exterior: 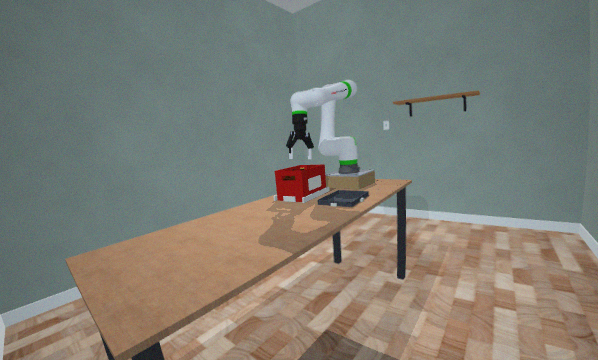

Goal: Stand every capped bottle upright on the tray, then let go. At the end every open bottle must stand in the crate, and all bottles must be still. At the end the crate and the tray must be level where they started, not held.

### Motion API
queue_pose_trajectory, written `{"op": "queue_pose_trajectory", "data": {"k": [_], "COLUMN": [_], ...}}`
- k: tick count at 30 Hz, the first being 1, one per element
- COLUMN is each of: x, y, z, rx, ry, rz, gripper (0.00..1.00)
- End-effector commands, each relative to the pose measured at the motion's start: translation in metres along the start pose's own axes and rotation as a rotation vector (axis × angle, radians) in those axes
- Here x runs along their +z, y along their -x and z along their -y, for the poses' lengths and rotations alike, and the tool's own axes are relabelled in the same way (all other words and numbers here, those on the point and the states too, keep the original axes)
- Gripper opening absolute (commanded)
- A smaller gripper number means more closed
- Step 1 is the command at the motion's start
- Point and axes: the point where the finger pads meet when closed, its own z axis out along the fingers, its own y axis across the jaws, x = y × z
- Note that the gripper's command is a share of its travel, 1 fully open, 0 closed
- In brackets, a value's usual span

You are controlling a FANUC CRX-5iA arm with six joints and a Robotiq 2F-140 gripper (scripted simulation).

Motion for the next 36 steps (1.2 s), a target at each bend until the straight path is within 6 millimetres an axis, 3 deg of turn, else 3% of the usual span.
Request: {"op": "queue_pose_trajectory", "data": {"k": [1,15,36], "x": [0.000,0.004,0.004], "y": [0.000,0.005,0.005], "z": [0.002,0.031,0.031], "rx": [-0.012,-0.176,-0.299], "ry": [0.004,0.073,0.124], "rz": [-0.001,-0.018,-0.030], "gripper": [1.00,1.00,1.00]}}
